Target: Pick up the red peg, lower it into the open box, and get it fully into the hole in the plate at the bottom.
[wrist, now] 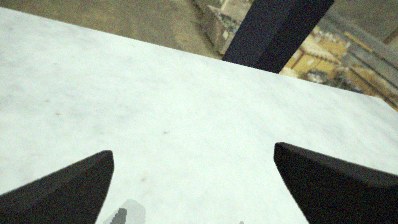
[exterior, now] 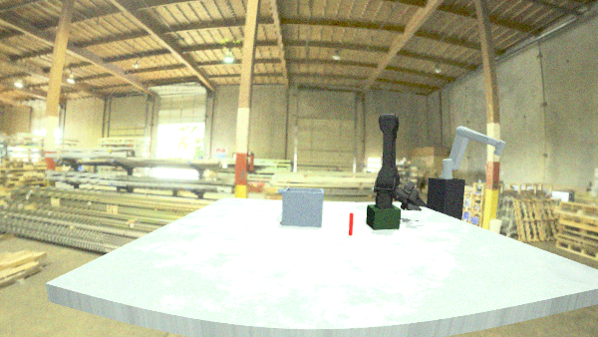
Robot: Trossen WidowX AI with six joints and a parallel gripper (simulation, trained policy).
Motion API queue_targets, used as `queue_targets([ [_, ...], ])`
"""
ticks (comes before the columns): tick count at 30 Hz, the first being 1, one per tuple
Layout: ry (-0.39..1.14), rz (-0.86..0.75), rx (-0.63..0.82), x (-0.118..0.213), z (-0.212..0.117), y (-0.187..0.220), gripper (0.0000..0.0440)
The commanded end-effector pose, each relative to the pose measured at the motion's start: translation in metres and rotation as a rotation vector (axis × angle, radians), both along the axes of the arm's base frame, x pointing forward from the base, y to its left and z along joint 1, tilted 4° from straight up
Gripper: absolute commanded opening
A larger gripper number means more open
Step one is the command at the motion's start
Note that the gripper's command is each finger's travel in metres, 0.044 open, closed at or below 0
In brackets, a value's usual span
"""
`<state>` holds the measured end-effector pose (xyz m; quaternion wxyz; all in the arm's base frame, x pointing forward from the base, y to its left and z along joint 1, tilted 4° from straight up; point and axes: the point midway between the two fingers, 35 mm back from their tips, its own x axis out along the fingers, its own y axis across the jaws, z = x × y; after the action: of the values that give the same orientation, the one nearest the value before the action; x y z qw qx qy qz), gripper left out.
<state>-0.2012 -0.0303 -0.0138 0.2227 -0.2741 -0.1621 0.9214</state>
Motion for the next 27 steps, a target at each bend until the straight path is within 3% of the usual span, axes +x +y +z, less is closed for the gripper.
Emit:
queue_targets([
  [1,0.008,0.008,0.002,-0.002,0.001,-0.004,0.0419],
  [3,0.022,0.035,-0.003,-0.006,0.004,-0.015,0.044],
  [14,0.028,0.311,-0.158,-0.012,0.027,-0.138,0.044],
  [20,0.013,0.494,-0.254,0.011,0.059,-0.211,0.044],
  [27,-0.016,0.706,-0.376,0.062,0.106,-0.279,0.044],
])
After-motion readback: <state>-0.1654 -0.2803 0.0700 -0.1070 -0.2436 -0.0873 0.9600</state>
